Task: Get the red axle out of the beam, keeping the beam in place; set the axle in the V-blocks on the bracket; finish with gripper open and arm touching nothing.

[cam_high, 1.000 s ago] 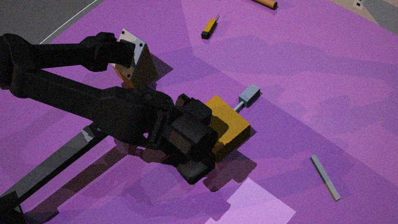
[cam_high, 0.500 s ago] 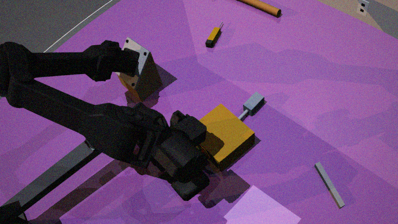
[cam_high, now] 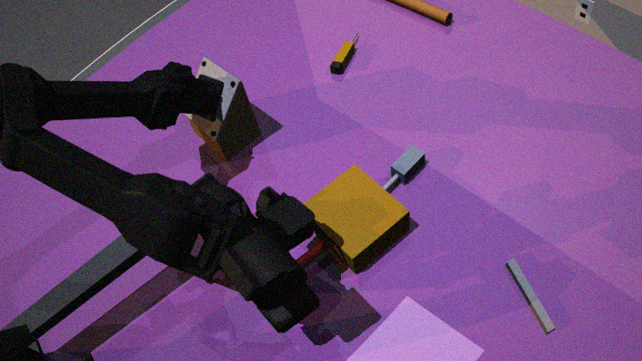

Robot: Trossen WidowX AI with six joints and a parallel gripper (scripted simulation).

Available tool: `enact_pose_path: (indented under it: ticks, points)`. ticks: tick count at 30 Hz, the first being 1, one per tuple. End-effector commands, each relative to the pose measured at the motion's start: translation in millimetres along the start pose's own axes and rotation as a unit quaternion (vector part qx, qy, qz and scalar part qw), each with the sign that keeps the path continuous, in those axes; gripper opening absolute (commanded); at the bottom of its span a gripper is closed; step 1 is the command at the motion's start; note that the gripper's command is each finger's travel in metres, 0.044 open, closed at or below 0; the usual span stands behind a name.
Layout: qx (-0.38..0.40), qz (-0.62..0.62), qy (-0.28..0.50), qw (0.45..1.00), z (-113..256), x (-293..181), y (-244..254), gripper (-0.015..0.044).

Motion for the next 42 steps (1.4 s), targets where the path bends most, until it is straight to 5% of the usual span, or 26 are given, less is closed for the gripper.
enact_pose_path:
  ticks: [1, 21, 37, 42]
  points:
    - [-0.002, 0.002, 0.002, 1.0, 0.5, -7.8, -1.3, 0.0]
    - [-0.003, 0.002, 0.003, 1.0, -10.8, -12.8, -3.1, 0.0]
    - [-0.003, 0.002, 0.003, 1.0, 2.2, -12.8, -3.0, 0.042]
    - [-0.003, 0.002, 0.003, 1.0, 10.2, -12.7, -2.9, 0.044]
Point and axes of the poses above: the point midway between the two fingers, 35 mm back from their tips, its own z axis back along the fingers, its own y axis across the jaws, x = y × z, the point moved 8 cm from there along z, back along the fingers, and after that the axes turned 12 degrees about -z, right-handed, at the moved point
